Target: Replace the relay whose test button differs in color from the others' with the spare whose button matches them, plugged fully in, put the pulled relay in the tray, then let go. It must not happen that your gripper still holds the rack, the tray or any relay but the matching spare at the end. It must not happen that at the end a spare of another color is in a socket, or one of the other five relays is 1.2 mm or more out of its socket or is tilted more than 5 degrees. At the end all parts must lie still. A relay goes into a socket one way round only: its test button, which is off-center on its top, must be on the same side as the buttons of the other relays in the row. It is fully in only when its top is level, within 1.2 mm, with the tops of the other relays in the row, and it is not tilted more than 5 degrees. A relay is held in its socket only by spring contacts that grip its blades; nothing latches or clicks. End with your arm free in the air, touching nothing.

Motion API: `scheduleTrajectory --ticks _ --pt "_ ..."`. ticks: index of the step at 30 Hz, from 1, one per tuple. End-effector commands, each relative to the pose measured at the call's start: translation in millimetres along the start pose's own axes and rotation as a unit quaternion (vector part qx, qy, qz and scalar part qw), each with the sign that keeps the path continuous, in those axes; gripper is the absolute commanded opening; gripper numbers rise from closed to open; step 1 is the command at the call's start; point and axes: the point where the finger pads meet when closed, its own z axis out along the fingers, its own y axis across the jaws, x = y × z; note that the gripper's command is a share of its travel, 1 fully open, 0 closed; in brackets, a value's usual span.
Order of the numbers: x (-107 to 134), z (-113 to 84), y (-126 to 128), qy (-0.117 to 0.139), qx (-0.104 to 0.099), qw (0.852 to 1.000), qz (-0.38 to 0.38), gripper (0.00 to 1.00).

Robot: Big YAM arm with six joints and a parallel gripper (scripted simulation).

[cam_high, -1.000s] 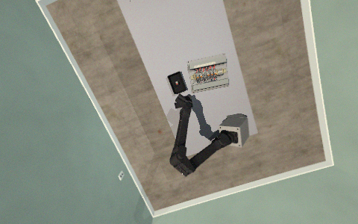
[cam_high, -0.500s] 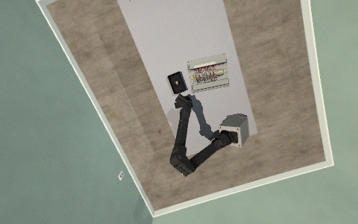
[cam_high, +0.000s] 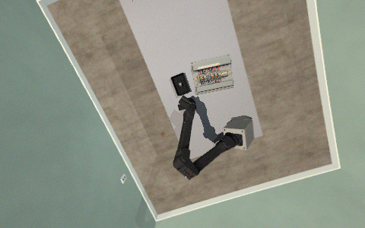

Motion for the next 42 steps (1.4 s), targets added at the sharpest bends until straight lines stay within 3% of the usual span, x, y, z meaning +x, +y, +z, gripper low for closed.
scheduleTrajectory --ticks 1,42 --pt "-11.1 -7.9 -7.0 -0.010 0.012 1.000 -0.005 0.00" --pt "-4.6 -21.3 -9.1 -0.007 0.013 1.000 -0.002 0.00"
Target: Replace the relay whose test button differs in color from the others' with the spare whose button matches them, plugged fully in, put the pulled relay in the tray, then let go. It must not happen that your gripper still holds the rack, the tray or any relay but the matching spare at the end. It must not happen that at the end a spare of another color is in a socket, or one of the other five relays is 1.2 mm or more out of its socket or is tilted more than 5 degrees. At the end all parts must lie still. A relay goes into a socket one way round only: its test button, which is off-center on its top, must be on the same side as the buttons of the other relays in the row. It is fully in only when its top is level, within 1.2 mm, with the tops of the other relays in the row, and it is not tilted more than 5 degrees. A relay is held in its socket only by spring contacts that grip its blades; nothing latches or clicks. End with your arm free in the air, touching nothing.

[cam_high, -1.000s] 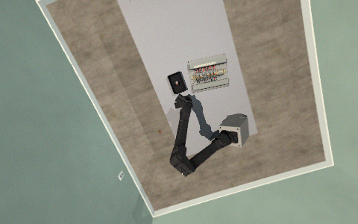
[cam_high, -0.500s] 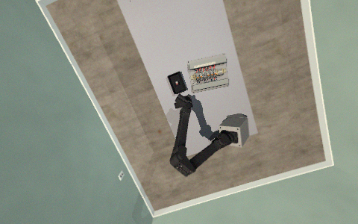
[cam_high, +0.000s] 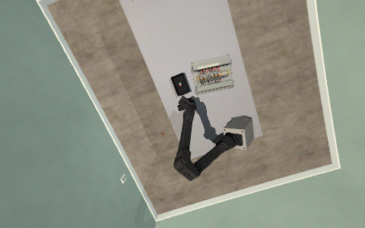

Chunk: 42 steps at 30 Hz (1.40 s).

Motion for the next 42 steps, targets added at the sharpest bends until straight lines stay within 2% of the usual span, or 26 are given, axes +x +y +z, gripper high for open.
scheduleTrajectory --ticks 1,42 --pt "-2.1 -15.6 -10.8 -0.007 0.013 1.000 -0.001 0.00" --pt "-3.0 -34.8 -11.6 -0.008 0.014 1.000 -0.002 0.00"
